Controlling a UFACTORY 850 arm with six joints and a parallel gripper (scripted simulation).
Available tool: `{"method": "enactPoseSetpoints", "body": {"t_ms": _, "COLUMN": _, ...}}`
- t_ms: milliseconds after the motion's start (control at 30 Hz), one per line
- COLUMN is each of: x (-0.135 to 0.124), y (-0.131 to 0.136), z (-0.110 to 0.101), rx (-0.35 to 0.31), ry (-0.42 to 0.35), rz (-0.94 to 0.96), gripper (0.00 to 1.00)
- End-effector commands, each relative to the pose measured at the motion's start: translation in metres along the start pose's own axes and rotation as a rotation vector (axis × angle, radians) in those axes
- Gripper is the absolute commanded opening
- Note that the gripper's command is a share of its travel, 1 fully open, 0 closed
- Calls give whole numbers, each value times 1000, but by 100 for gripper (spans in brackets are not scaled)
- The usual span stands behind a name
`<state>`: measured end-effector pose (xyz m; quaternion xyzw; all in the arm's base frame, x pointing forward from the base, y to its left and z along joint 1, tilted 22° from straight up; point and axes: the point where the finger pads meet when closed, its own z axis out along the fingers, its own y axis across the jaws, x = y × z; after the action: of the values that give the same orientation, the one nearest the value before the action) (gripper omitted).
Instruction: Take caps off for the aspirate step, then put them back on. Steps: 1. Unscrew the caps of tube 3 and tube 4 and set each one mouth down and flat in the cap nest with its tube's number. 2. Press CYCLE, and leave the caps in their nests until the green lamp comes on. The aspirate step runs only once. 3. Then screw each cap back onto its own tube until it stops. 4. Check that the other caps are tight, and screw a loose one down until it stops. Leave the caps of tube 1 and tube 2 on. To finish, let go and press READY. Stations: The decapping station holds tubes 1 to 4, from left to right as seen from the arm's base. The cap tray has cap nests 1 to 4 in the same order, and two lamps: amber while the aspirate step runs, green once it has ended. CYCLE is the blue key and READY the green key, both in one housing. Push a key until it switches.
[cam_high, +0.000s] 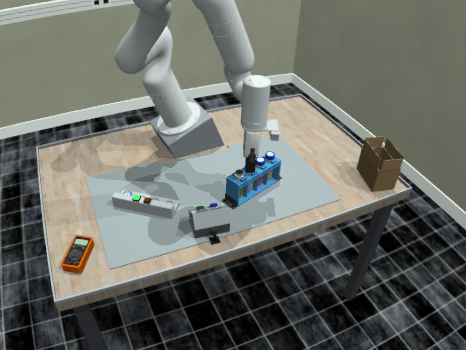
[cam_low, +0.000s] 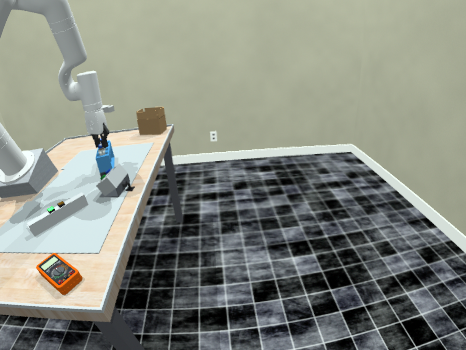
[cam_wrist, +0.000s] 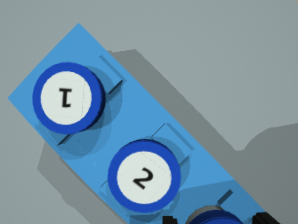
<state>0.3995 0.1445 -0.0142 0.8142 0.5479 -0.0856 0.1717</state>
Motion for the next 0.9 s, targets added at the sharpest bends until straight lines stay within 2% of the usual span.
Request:
{"method": "enactPoseSetpoints", "body": {"t_ms": 0, "x": 1, "y": 1, "z": -1, "rx": -7, "ry": 3, "rz": 3, "gripper": 46}}
{"method": "enactPoseSetpoints", "body": {"t_ms": 133, "x": 1, "y": 1, "z": -1, "rx": -7, "ry": 3, "rz": 3, "gripper": 46}}
{"method": "enactPoseSetpoints", "body": {"t_ms": 233, "x": 1, "y": 1, "z": -1, "rx": -7, "ry": 3, "rz": -247, "gripper": 46}}
{"method": "enactPoseSetpoints", "body": {"t_ms": 267, "x": 1, "y": 1, "z": -1, "rx": -7, "ry": 3, "rz": -247, "gripper": 46}}
{"method": "enactPoseSetpoints", "body": {"t_ms": 367, "x": 1, "y": 1, "z": -1, "rx": -8, "ry": 2, "rz": -411, "gripper": 46}}
{"method": "enactPoseSetpoints", "body": {"t_ms": 433, "x": 1, "y": 1, "z": -1, "rx": -8, "ry": 2, "rz": -411, "gripper": 46}}
{"method": "enactPoseSetpoints", "body": {"t_ms": 500, "x": 1, "y": 1, "z": -1, "rx": -8, "ry": 1, "rz": -581, "gripper": 46}}
{"method": "enactPoseSetpoints", "body": {"t_ms": 633, "x": 1, "y": 1, "z": -1, "rx": -8, "ry": 1, "rz": -664, "gripper": 46}}
{"method": "enactPoseSetpoints", "body": {"t_ms": 700, "x": 1, "y": 1, "z": -1, "rx": -10, "ry": 1, "rz": -816, "gripper": 46}}
{"method": "enactPoseSetpoints", "body": {"t_ms": 867, "x": 1, "y": 1, "z": -1, "rx": -8, "ry": 0, "rz": -997, "gripper": 46}}
